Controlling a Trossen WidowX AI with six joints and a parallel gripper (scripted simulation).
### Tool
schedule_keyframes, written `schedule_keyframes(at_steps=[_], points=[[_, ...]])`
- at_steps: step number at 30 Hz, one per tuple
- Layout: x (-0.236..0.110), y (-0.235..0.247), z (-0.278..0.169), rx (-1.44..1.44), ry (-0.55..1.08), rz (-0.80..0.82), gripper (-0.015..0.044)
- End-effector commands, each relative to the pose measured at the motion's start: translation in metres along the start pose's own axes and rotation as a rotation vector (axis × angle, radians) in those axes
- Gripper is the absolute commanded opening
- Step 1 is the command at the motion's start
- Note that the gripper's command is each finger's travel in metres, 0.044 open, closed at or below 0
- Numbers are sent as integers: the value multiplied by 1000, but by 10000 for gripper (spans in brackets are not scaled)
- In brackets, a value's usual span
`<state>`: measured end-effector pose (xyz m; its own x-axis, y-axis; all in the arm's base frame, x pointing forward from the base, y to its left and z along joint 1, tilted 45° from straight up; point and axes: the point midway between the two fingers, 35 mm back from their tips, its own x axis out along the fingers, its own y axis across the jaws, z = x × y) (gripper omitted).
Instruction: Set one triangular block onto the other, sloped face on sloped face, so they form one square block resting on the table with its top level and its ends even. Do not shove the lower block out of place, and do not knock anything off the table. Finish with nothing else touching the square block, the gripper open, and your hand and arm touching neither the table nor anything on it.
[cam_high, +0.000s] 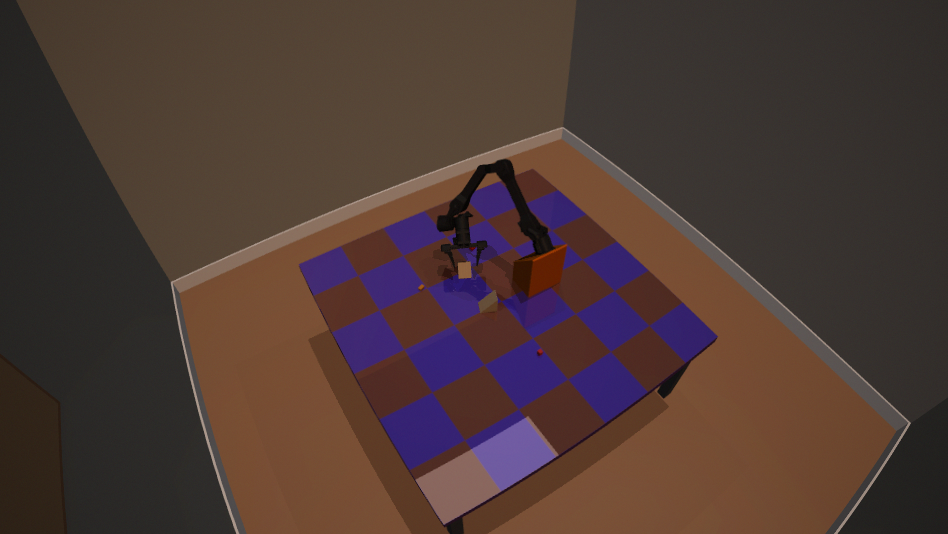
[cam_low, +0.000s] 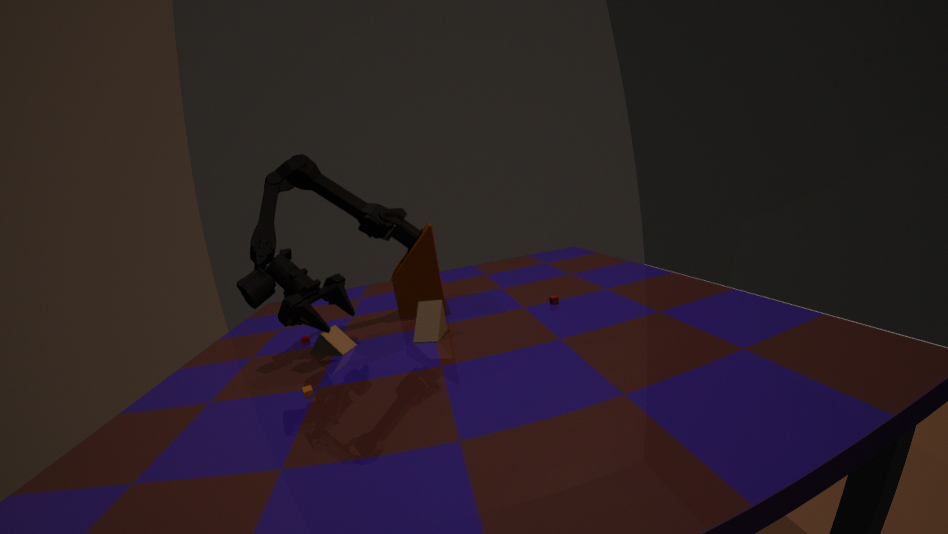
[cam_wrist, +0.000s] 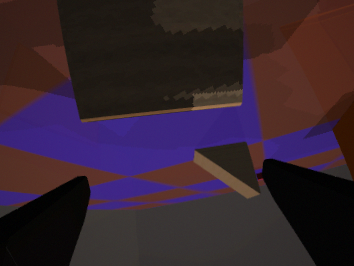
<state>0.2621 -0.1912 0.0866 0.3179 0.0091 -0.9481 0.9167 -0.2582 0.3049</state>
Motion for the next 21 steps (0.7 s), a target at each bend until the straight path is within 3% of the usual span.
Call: schedule_keyframes(at_steps=[1, 3, 9, 17, 21], points=[[-40, 4, -41, -18, -2, 20, 440], [-56, 1, -58, -18, 0, 21, 440], [-58, 6, -55, -31, 2, 43, 440], [-93, 5, 48, -29, -43, 26, 440], [-97, 2, 58, -29, -46, 25, 440]])
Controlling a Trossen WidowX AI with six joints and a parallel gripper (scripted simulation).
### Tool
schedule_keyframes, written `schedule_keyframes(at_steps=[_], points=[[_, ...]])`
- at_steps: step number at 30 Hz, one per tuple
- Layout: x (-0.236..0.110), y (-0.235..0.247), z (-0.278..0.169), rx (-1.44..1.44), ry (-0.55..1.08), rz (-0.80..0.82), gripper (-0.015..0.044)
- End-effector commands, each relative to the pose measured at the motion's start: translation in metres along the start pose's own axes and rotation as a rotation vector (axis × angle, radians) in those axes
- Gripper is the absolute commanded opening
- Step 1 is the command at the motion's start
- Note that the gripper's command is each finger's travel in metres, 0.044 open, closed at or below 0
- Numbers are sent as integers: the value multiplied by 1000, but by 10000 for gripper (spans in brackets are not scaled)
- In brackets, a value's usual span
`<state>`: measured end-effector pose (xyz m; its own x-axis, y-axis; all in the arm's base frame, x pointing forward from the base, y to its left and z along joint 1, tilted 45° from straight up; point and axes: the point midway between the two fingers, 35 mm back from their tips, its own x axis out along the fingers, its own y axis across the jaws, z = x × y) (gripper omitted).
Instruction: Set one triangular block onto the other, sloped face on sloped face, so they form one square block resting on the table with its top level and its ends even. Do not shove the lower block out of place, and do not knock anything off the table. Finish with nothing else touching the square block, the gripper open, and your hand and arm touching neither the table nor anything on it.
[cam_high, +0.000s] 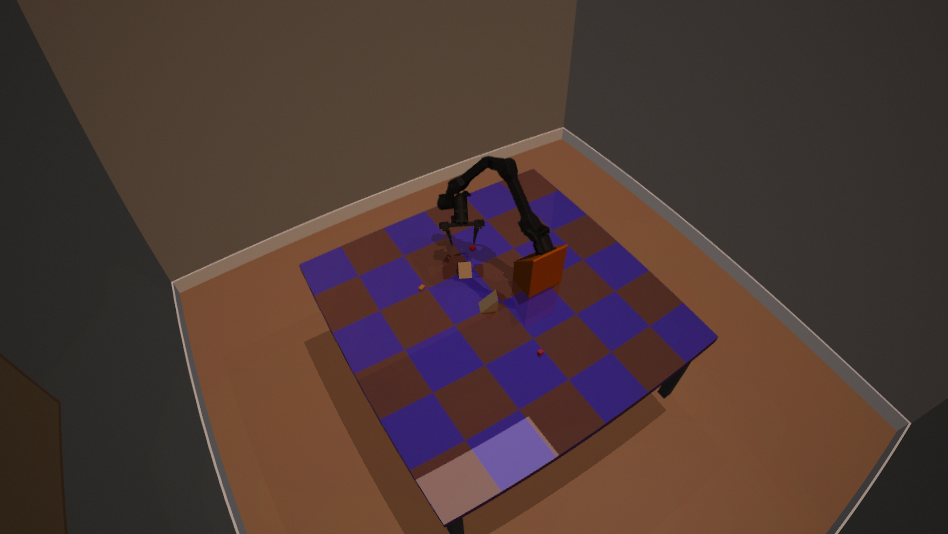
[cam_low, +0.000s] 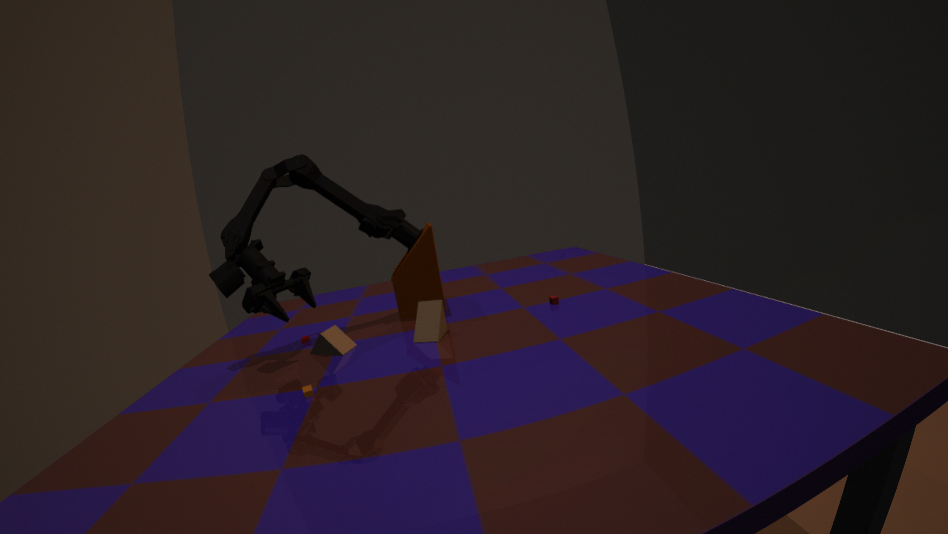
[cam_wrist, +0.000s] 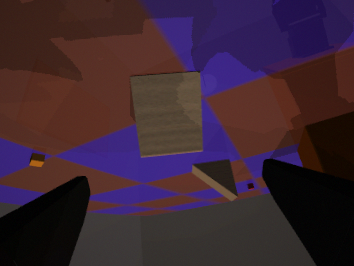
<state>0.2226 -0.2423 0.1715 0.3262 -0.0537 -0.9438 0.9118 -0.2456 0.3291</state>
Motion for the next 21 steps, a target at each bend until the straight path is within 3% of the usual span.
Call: schedule_keyframes(at_steps=[1, 11, 21], points=[[-1, 0, 7, -16, 12, 1, 440], [93, -1, 5, -16, 17, -2, 440], [101, -1, 2, -14, 17, -2, 440]])
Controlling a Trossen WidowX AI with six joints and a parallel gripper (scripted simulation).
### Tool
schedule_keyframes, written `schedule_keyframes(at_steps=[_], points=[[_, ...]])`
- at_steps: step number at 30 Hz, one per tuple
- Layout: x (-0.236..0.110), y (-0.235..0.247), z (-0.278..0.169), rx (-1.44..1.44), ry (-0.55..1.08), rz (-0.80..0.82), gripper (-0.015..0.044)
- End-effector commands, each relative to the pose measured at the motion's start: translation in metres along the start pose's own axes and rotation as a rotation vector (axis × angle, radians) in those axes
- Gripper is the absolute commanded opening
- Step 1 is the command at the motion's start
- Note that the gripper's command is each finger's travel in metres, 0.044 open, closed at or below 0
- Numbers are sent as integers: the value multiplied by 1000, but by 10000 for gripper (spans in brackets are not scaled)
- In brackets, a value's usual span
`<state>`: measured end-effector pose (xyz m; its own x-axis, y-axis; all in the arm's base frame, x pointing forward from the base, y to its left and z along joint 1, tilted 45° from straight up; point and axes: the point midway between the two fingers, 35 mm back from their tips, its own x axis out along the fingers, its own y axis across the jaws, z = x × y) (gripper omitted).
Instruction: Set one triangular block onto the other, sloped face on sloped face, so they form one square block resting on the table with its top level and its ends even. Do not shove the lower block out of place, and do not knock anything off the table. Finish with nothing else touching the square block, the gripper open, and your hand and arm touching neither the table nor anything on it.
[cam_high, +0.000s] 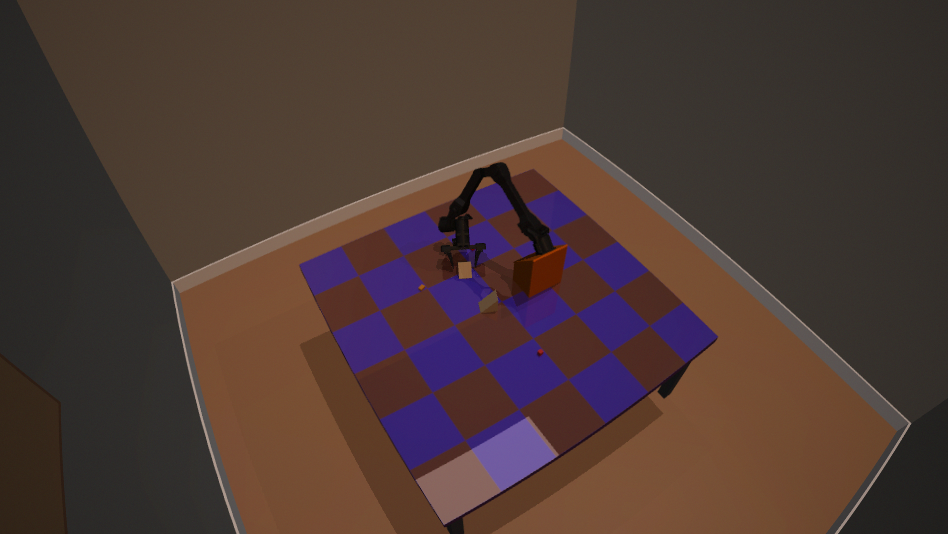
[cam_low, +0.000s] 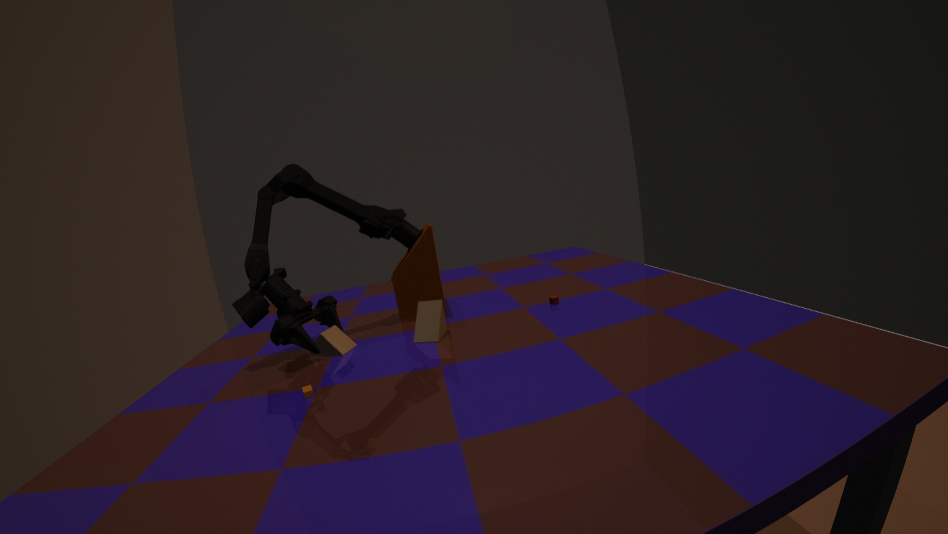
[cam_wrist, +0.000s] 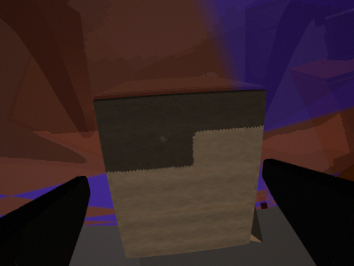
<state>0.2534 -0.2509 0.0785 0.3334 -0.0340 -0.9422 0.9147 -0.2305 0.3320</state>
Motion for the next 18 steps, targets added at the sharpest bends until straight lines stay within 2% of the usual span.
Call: schedule_keyframes(at_steps=[1, 3, 10, 17, 18], points=[[2, -1, -1, 1, -4, -4, 440], [2, -1, -1, 1, -4, -4, 440], [1, 0, -1, 0, 1, 0, 256], [1, 0, -1, 0, 1, 0, 210], [1, 0, -1, 0, 1, 0, 183]])
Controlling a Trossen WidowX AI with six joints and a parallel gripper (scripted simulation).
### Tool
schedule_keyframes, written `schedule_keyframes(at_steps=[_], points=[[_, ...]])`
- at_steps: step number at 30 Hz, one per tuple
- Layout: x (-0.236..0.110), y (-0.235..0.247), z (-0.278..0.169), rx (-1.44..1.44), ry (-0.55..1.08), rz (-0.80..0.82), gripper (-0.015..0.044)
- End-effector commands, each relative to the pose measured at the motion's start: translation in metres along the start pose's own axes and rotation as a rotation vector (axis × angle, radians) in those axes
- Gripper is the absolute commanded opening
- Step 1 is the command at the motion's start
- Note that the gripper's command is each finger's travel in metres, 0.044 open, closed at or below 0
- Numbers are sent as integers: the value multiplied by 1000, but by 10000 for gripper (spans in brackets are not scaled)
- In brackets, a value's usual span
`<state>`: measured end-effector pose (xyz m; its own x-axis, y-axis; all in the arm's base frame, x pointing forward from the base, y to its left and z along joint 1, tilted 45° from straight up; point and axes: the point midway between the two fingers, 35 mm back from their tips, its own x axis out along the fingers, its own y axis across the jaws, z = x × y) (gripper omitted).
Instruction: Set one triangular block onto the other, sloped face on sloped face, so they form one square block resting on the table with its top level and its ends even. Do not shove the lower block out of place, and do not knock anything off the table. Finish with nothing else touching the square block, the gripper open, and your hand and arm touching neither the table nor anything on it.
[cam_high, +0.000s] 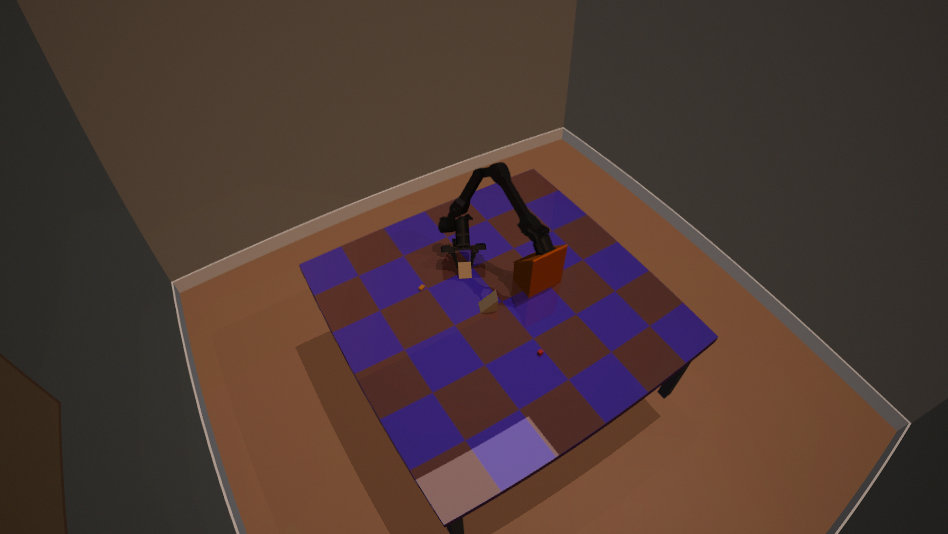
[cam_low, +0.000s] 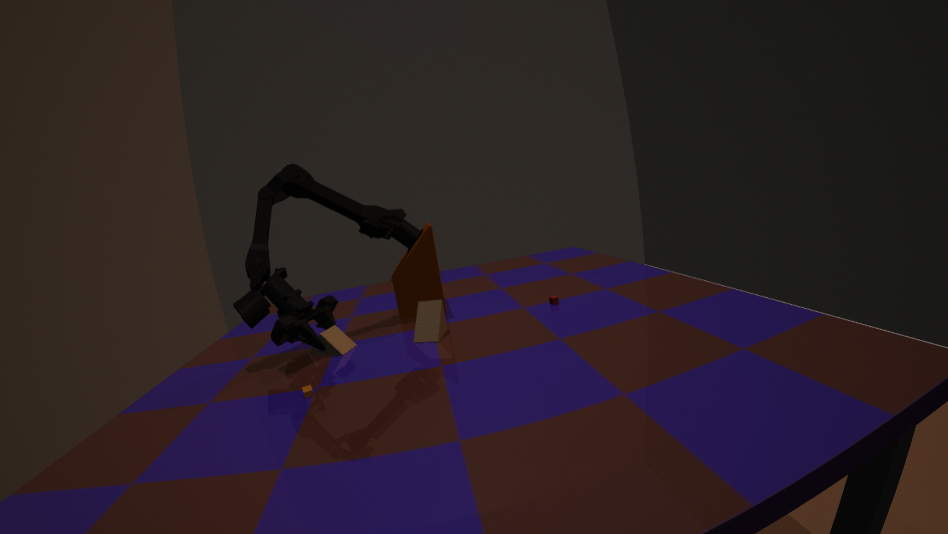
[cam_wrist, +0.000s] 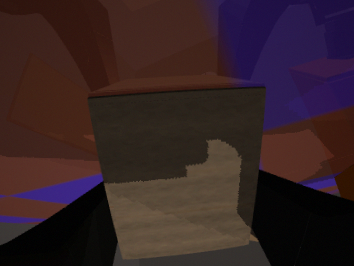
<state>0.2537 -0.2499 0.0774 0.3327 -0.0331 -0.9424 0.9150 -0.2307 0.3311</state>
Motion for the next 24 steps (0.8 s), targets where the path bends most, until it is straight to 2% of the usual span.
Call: schedule_keyframes(at_steps=[1, 7, 24], points=[[0, 0, 0, 0, 0, 0, 157], [-11, 3, -11, 0, 0, 0, 0], [-69, 1, -69, 1, 3, 2, 0]])
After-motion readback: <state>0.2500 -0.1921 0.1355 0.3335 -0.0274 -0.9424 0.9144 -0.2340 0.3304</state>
